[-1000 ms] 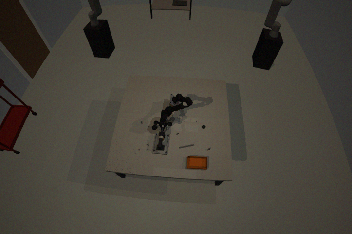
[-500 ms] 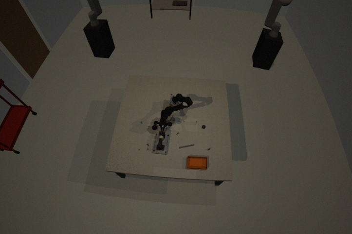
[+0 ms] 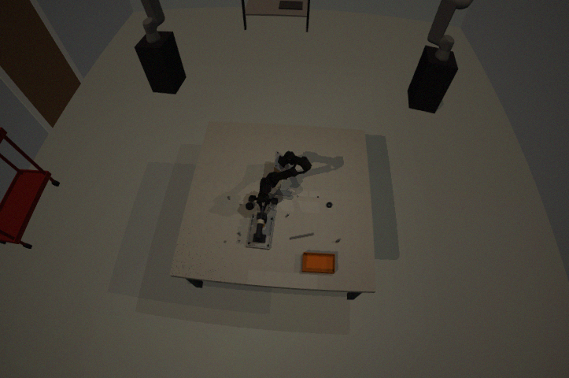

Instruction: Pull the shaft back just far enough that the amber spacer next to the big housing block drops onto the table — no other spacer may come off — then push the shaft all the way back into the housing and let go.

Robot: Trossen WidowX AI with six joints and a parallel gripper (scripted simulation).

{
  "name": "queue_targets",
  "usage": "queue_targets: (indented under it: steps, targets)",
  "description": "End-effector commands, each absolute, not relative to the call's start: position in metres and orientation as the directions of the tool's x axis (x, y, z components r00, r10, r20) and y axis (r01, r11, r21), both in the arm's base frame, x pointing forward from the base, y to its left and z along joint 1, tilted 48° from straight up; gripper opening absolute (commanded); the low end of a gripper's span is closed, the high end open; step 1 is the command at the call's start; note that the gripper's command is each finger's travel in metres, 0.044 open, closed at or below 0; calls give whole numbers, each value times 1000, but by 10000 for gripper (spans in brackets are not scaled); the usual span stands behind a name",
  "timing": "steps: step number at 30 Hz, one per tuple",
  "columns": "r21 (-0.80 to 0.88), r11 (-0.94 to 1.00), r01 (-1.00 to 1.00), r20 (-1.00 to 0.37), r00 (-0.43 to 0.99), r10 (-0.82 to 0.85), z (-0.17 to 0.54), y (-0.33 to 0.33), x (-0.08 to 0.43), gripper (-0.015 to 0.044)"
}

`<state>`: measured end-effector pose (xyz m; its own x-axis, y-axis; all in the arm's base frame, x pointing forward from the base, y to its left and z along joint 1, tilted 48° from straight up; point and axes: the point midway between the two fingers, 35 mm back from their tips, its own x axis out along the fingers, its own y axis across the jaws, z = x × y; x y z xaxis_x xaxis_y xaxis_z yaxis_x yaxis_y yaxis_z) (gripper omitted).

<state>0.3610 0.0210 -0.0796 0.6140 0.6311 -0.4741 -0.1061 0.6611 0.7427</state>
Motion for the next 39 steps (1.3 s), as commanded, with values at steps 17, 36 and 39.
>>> queue_targets:
  steps: [17,36,39]
  targets:
    - [743,660,-110,-470,616,632,-78,21,365,0]
    - [743,660,-110,-470,616,632,-78,22,366,0]
    - [743,660,-110,-470,616,632,-78,22,367,0]
